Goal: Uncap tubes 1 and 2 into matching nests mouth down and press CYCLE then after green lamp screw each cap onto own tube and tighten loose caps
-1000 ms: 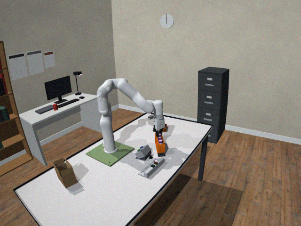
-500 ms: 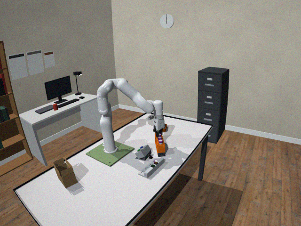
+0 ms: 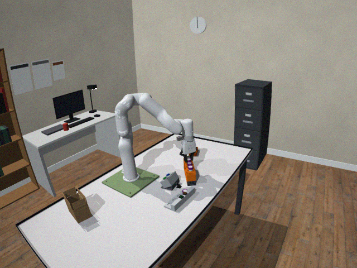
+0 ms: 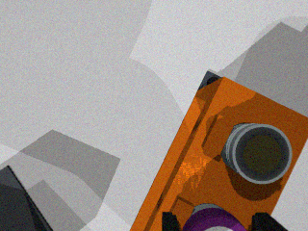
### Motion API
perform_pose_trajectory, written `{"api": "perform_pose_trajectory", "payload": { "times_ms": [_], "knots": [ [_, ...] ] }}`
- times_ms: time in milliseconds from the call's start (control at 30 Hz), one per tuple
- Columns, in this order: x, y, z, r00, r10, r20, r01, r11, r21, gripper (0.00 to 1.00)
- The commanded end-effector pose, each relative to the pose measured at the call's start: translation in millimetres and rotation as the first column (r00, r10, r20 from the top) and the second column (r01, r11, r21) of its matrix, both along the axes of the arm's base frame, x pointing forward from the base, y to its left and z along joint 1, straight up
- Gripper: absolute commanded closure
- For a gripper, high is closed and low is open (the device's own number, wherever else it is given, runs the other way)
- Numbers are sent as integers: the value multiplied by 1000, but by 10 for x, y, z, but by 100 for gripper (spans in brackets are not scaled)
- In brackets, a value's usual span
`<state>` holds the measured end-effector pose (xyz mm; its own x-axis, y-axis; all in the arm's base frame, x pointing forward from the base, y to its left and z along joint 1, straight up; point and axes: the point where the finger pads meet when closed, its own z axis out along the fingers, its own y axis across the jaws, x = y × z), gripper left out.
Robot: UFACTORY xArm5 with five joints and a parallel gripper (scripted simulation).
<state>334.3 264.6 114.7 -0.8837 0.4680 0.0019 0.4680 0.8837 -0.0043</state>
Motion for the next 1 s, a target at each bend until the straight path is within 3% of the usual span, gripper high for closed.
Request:
{"api": "perform_pose_trajectory", "payload": {
  "times_ms": [0,233,467,533,567,900,967],
  "knots": [
    [9,8,14,962,-274,8,274,962,-2,54],
    [9,8,14,871,-491,8,491,871,0,54],
    [9,8,14,724,-689,9,690,724,1,54],
    [9,8,14,724,-689,9,690,724,1,54],
    [9,8,14,649,-761,10,761,649,1,54],
    [9,8,14,356,-934,9,934,356,3,54],
    [9,8,14,334,-942,10,942,334,4,54]
  ]
}}
